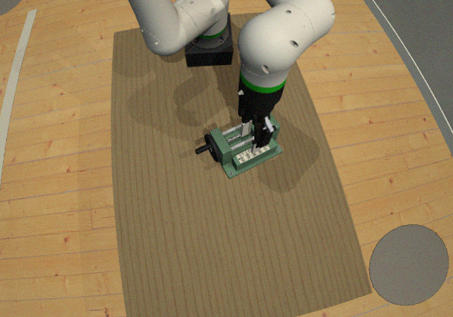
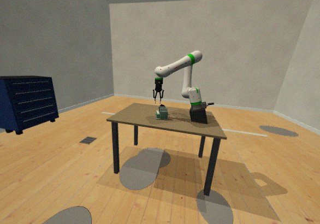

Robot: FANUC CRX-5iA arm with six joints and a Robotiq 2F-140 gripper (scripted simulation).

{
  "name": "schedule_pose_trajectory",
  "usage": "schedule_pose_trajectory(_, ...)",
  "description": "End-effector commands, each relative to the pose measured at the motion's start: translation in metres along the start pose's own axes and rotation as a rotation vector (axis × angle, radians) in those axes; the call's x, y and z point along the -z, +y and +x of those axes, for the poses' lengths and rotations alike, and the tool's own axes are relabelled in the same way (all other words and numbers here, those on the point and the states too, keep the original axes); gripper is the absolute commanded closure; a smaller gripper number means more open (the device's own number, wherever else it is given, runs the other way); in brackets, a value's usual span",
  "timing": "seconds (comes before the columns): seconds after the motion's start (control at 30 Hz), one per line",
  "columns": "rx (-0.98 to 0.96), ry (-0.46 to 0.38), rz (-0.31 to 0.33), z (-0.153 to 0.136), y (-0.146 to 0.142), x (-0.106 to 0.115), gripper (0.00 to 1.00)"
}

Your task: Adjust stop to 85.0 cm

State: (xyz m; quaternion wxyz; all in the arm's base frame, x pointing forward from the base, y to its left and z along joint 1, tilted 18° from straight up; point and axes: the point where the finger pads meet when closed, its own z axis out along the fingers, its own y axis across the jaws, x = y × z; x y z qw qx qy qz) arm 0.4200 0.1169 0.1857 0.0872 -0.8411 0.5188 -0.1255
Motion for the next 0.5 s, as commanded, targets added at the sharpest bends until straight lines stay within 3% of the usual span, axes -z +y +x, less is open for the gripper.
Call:
schedule_pose_trajectory(0.0,0.0,0.0,0.0,0.0,-0.0002,0.0002,0.67)
schedule_pose_trajectory(0.47,0.0,0.0,0.0,0.0,-0.0002,0.0002,0.67)
